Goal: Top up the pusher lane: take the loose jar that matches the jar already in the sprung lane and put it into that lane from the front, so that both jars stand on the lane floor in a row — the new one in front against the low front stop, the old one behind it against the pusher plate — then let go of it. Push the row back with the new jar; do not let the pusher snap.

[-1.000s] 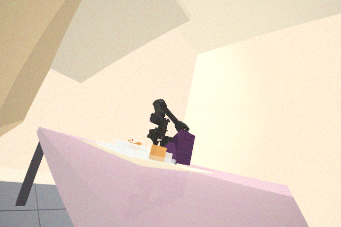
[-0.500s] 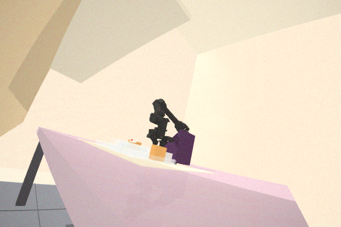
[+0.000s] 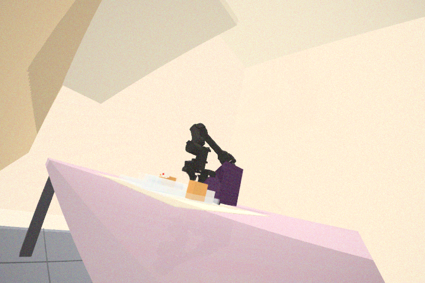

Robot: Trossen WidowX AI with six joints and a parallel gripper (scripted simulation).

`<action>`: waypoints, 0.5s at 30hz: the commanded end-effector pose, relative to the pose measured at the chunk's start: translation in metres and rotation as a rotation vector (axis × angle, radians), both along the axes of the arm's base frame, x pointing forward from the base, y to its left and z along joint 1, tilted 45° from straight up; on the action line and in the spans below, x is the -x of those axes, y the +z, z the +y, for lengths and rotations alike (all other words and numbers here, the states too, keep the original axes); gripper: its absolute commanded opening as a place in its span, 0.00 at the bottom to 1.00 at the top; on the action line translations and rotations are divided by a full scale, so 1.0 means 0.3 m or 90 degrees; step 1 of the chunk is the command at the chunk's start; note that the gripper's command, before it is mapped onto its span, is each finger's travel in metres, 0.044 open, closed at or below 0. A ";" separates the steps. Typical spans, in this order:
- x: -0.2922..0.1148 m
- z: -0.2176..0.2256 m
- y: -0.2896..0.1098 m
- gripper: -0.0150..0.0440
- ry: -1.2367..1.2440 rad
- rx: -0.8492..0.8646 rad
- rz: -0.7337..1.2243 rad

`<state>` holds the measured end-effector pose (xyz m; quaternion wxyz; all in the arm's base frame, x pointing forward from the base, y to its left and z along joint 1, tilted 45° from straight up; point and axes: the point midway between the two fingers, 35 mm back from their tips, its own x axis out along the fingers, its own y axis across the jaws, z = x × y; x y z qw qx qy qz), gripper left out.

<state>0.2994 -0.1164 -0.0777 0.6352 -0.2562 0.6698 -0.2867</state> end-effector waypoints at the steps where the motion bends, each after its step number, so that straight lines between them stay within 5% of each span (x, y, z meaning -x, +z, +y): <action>1: -0.043 -0.004 0.010 0.25 0.002 0.002 -0.018; 15: -0.060 -0.003 0.013 0.25 0.002 0.002 -0.019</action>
